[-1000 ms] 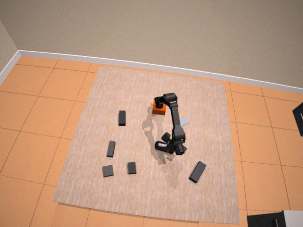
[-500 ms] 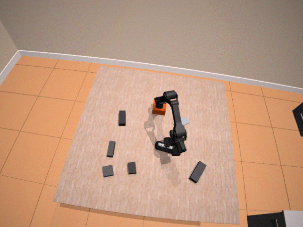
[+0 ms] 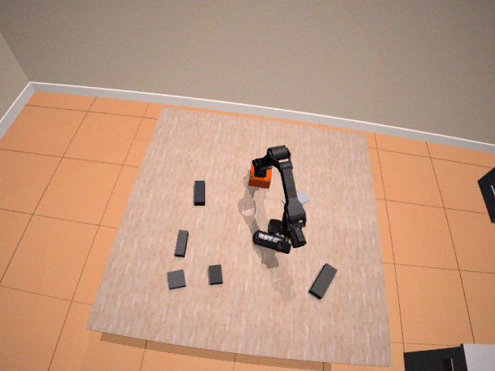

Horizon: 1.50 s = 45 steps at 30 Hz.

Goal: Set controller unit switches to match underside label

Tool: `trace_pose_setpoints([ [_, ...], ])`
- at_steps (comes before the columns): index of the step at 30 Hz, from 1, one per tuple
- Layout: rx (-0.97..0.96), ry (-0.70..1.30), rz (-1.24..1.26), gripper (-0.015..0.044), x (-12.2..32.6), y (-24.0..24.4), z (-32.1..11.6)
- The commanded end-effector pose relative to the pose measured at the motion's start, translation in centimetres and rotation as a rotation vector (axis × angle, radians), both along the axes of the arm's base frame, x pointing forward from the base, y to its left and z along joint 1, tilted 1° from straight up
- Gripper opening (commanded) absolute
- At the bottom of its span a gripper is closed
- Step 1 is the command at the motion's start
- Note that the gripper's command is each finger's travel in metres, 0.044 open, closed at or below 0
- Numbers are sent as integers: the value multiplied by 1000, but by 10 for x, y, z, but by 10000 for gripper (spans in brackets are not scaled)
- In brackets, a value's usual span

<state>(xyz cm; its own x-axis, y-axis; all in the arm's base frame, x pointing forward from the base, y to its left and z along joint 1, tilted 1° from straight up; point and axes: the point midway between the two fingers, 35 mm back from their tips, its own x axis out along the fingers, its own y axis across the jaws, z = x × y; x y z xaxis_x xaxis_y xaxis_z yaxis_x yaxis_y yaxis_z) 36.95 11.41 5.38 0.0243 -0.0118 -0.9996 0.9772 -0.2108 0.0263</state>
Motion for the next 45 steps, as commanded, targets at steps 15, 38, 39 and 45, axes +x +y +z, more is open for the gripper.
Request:
trace_pose_setpoints([
  [15, -6, -2, -6, 440, 1, -1, -26],
  [38, -4, -5, -7, 440, 1, -2, -62],
  [39, -4, -5, -7, 440, 1, -2, -62],
  [45, -4, -5, -7, 325, 1, -2, -62],
])
